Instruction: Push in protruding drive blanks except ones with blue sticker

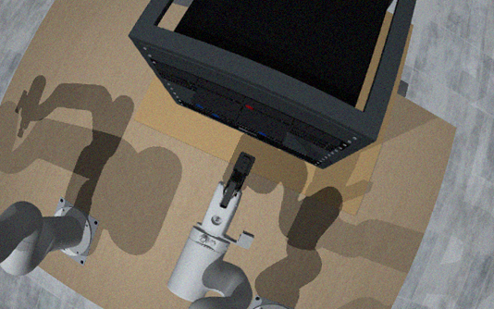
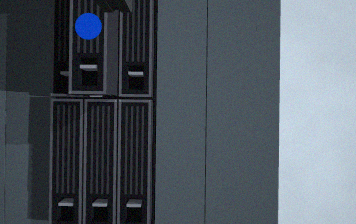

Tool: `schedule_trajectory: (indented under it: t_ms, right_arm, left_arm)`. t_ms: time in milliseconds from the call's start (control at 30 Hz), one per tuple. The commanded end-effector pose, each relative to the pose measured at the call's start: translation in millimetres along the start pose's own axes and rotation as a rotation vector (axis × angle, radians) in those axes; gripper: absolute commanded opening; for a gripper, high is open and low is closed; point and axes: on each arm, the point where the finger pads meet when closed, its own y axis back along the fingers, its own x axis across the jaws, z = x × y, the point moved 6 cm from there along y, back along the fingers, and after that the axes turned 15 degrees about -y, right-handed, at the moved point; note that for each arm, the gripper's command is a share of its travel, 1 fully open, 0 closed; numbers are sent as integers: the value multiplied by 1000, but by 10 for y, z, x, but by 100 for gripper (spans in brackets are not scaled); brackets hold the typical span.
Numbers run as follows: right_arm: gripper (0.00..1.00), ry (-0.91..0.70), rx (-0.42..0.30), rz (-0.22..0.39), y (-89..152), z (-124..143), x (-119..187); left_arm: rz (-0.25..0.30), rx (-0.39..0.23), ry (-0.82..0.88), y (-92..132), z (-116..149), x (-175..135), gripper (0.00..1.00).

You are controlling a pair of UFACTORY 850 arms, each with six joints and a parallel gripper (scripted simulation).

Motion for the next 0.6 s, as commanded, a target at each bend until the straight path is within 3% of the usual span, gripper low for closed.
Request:
schedule_trajectory:
  t_ms: [0,33,67,567]
  right_arm:
    - [0,-2,0,-2,34,6,-11]
    - [0,-2,0,-2,35,6,-11]
    - [100,-2,0,-2,35,6,-11]
    - [100,-2,0,-2,35,6,-11]
  left_arm:
    - [-1,2,0,9,-3,-1,100]
    - [-1,2,0,9,-3,-1,100]
    - [-1,2,0,9,-3,-1,100]
    - [-1,2,0,9,-3,-1,100]
